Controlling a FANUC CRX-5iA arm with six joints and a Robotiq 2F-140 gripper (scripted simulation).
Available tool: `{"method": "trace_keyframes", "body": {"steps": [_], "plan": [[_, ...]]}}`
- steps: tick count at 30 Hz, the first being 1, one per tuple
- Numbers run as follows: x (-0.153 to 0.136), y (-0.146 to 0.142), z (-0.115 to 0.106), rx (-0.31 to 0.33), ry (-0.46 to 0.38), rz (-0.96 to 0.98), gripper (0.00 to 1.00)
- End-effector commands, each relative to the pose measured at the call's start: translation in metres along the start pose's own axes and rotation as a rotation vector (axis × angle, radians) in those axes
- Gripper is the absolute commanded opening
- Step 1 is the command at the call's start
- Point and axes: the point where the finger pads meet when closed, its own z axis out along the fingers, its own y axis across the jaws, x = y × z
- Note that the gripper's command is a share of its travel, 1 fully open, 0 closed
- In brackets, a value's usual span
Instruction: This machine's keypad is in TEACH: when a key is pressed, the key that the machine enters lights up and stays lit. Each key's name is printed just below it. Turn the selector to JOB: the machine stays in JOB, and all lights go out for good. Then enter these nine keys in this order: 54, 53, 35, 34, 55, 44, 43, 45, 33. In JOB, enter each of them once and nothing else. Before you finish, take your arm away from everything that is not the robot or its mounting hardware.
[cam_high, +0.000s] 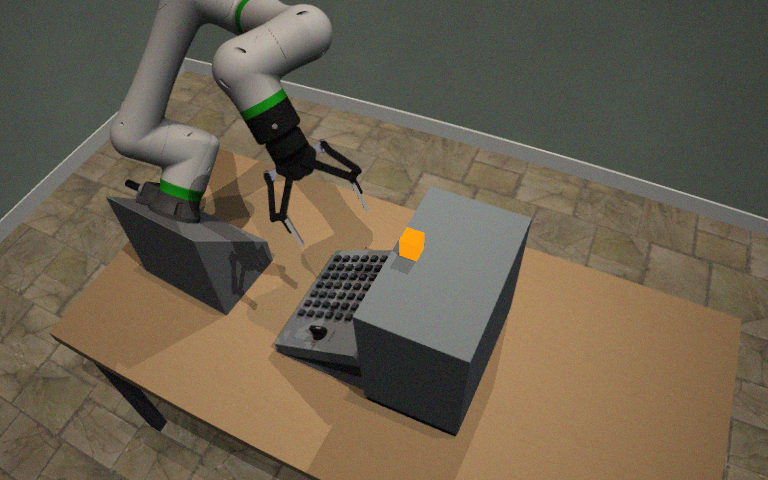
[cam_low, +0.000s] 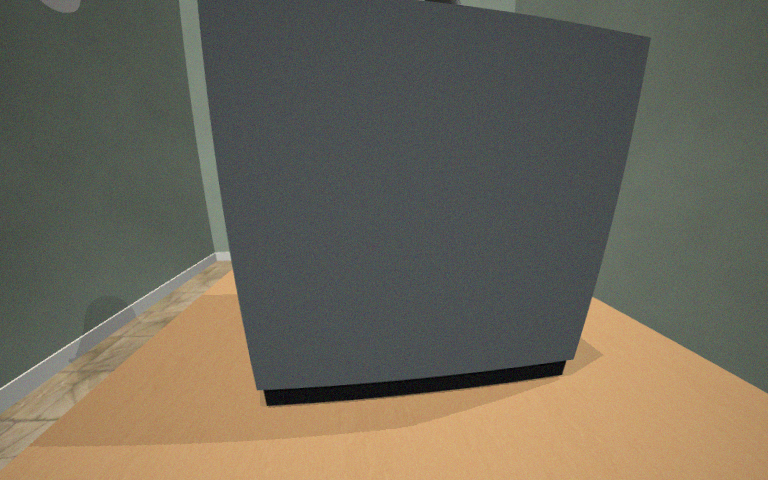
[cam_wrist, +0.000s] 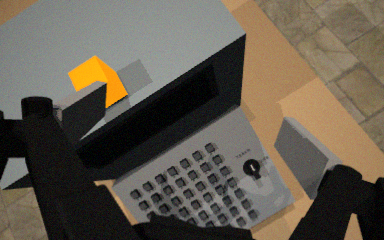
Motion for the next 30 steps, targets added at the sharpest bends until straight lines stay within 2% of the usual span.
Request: {"method": "trace_keyframes", "body": {"steps": [1,15,17,21,26,30], "plan": [[-0.028,-0.001,-0.017,-0.007,-0.036,0.152,1.00],[-0.116,-0.004,-0.068,-0.028,-0.149,0.624,1.00],[-0.116,-0.004,-0.068,-0.028,-0.149,0.624,1.00],[-0.143,-0.005,-0.084,-0.034,-0.183,0.768,1.00],[-0.153,-0.006,-0.090,-0.036,-0.196,0.819,1.00],[-0.155,-0.005,-0.086,-0.036,-0.196,0.820,1.00]]}}
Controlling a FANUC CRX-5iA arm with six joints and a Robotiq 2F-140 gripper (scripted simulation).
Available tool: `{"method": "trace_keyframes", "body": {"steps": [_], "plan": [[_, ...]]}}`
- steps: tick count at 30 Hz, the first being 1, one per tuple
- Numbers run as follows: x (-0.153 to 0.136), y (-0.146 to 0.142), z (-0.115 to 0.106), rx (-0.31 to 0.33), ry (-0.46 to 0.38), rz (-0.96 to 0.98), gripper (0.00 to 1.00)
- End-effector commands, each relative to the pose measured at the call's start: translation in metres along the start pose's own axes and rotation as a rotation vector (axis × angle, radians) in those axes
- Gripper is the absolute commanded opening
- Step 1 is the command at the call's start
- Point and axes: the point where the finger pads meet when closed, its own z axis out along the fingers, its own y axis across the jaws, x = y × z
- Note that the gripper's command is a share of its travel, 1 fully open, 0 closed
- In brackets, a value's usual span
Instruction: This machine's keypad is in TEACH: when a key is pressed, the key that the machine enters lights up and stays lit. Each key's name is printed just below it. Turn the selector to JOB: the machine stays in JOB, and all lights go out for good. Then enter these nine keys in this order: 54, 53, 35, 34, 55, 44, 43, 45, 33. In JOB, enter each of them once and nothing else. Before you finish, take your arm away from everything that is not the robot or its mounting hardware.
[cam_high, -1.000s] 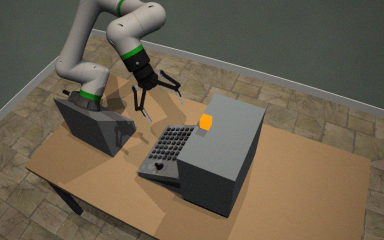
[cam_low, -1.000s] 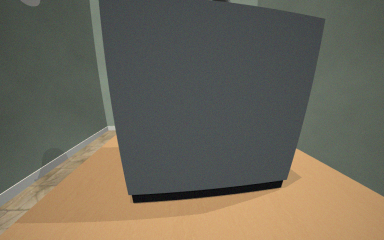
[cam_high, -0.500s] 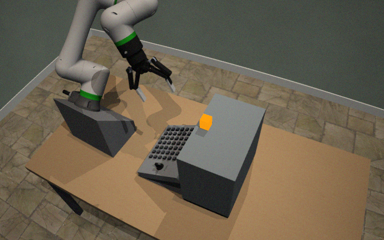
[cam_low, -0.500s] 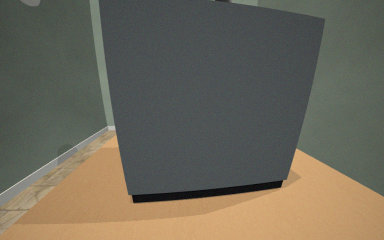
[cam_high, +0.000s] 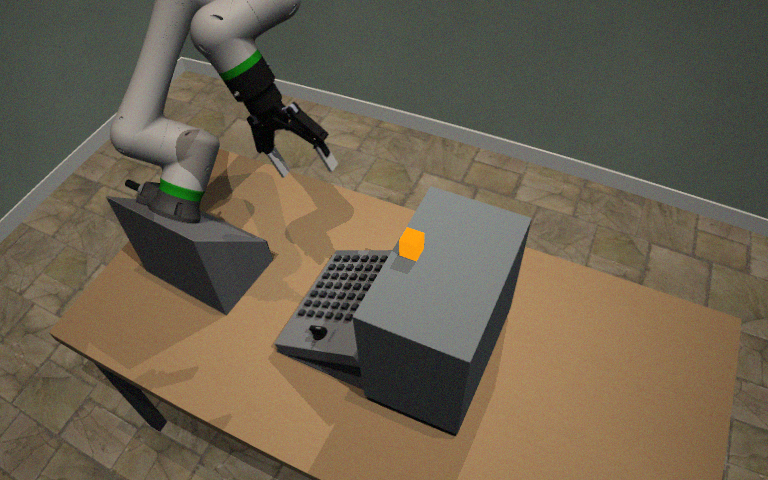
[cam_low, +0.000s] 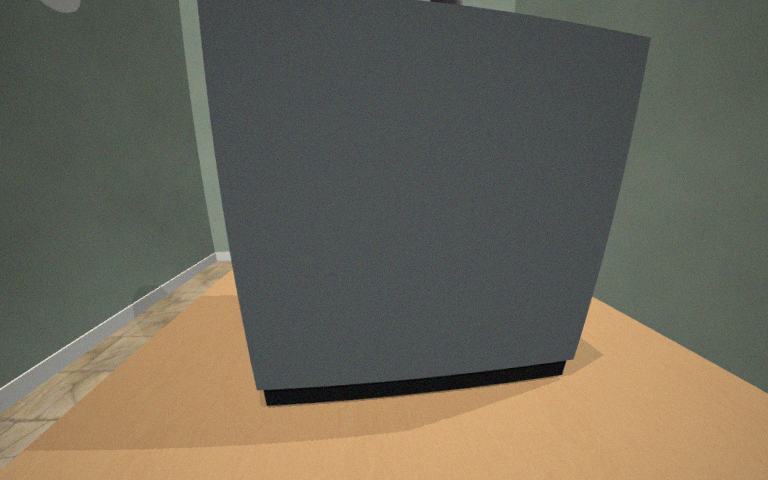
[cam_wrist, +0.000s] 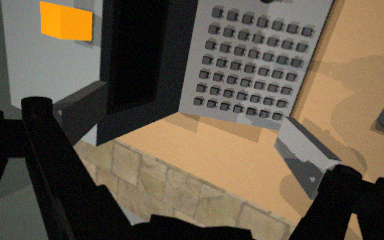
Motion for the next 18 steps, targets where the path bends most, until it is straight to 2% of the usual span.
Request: {"method": "trace_keyframes", "body": {"steps": [1,2,4,6,18], "plan": [[0.000,0.006,0.011,0.002,0.001,0.000,1.00],[0.000,0.013,0.024,0.002,0.001,0.000,1.00],[0.000,0.013,0.024,0.002,0.001,0.000,1.00],[0.000,0.029,0.057,0.002,0.000,0.000,1.00],[0.000,0.079,0.157,0.002,0.000,0.000,1.00]]}}
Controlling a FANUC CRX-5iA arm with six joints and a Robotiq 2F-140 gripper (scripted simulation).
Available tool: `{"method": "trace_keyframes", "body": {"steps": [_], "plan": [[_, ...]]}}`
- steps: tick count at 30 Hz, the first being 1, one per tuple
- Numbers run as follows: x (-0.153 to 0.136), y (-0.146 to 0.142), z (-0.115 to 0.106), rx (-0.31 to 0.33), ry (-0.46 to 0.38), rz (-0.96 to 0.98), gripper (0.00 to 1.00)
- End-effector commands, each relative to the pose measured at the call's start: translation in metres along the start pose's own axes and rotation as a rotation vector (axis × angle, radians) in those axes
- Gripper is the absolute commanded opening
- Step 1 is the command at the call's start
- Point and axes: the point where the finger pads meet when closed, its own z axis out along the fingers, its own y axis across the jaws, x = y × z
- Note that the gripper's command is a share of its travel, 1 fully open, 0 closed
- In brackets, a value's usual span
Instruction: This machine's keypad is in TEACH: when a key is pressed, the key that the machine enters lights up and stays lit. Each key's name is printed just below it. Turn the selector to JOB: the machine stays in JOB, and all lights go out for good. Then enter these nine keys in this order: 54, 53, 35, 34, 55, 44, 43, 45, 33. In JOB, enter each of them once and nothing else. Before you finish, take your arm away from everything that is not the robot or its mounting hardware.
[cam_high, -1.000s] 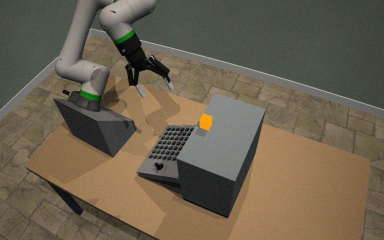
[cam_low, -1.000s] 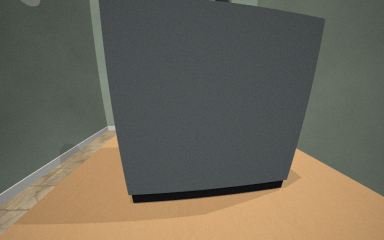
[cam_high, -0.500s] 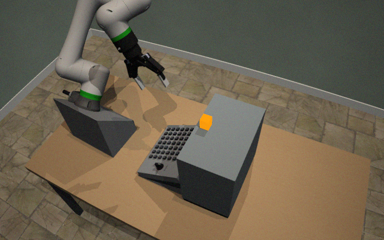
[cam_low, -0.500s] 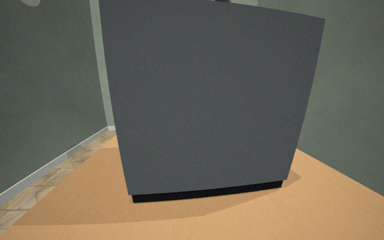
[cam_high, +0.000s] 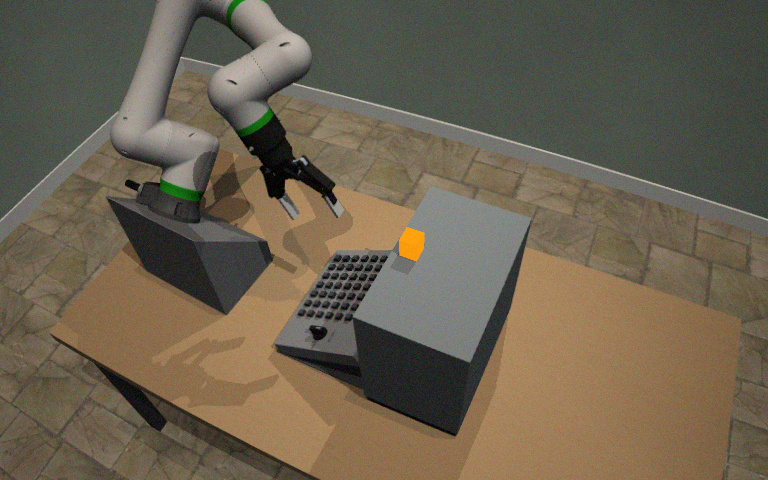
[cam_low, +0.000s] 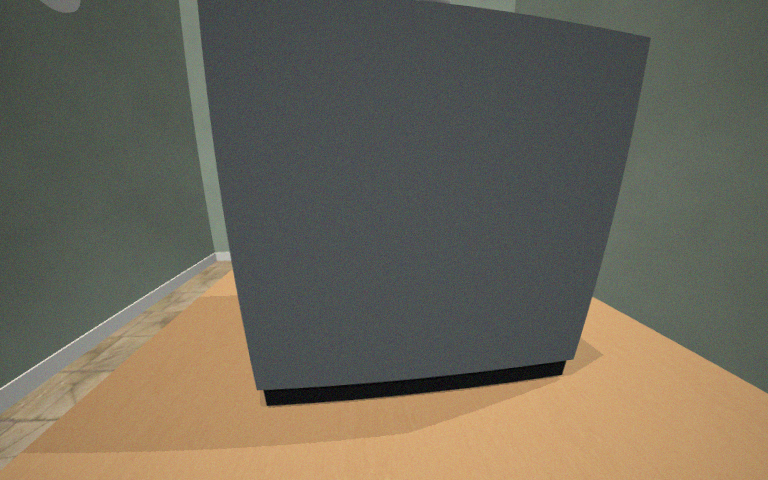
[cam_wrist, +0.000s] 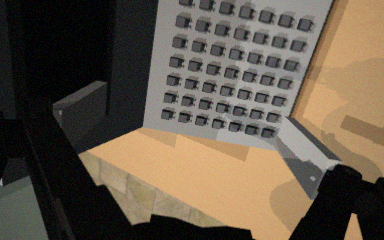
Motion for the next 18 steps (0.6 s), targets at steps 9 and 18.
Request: {"method": "trace_keyframes", "body": {"steps": [9,18], "plan": [[0.000,0.053,0.103,0.001,0.001,0.000,1.00],[0.000,0.065,0.126,0.001,0.002,0.000,0.00]]}}
